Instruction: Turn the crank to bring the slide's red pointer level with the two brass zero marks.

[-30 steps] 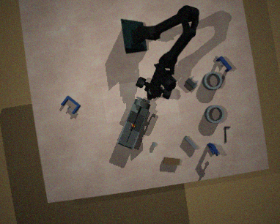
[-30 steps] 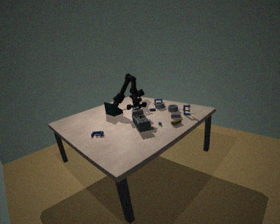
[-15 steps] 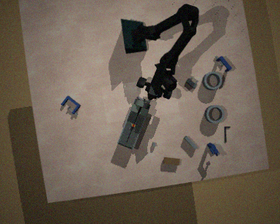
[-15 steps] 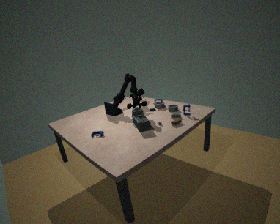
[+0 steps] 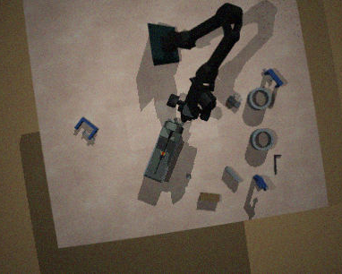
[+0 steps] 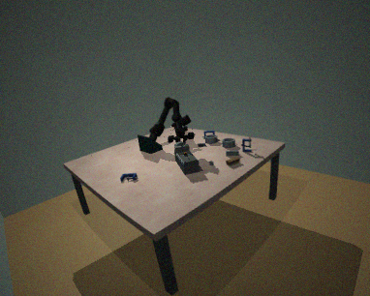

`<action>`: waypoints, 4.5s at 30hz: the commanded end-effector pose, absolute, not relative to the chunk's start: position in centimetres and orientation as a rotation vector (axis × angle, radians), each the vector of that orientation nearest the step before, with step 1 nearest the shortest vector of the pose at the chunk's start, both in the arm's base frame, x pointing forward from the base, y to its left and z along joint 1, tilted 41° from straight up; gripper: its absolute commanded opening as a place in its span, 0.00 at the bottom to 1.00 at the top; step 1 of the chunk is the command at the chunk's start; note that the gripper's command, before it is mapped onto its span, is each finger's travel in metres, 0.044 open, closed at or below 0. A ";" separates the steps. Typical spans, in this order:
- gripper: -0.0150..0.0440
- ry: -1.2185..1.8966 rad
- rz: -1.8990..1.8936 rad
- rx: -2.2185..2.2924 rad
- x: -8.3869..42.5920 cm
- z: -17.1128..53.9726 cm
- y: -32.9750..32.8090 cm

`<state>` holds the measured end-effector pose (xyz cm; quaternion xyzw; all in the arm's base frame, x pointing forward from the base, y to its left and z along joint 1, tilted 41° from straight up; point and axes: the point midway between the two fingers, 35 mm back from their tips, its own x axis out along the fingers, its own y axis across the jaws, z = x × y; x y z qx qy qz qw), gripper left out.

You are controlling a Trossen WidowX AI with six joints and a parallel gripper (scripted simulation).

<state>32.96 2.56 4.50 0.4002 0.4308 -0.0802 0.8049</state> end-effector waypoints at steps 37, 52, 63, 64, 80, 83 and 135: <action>0.25 0.913 -0.175 0.854 32.3 5.5 0.1; 0.25 0.913 -0.175 0.854 32.3 5.5 0.1; 0.25 0.913 -0.175 0.854 32.3 5.5 0.1; 0.25 0.913 -0.175 0.854 32.3 5.5 0.1; 0.25 0.913 -0.175 0.854 32.3 5.5 0.1; 0.25 0.913 -0.175 0.854 32.3 5.5 0.1; 1.00 0.916 -0.179 0.855 32.6 10.8 -4.6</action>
